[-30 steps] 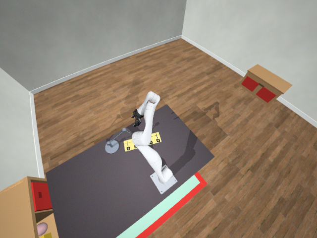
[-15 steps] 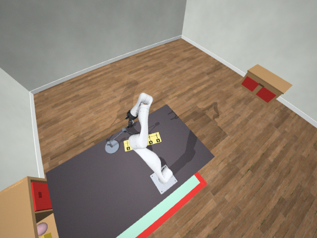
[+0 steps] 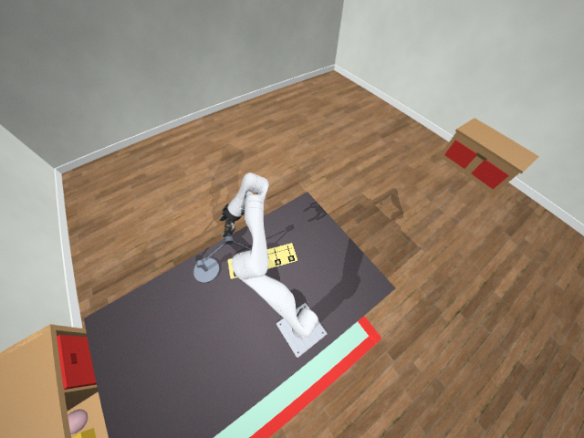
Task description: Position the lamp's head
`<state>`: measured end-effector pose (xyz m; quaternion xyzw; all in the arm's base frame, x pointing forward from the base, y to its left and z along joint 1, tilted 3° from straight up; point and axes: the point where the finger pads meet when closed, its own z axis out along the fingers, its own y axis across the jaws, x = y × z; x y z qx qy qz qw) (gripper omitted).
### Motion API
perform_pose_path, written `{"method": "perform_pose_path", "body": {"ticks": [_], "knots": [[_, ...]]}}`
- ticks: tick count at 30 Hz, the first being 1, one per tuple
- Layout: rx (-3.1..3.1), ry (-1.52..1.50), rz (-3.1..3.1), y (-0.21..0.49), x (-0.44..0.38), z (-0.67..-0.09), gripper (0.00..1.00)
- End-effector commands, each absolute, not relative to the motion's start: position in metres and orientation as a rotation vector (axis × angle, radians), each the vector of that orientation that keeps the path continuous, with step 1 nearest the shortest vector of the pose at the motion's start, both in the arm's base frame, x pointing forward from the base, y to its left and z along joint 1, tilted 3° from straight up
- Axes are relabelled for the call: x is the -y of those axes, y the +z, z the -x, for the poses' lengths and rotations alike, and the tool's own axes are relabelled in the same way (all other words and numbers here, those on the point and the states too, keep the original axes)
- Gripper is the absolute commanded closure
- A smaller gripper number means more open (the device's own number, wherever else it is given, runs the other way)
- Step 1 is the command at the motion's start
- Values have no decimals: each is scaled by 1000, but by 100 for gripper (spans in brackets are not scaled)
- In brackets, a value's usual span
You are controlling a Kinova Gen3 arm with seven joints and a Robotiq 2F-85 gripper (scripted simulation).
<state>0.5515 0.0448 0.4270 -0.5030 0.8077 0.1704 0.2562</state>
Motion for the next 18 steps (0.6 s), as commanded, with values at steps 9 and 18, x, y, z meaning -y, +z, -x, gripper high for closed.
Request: {"method": "perform_pose_path", "body": {"ticks": [9,18], "knots": [[-2187,463,1378,427,-80,-568,0],[-2312,353,1453,428,-77,-568,0]]}}
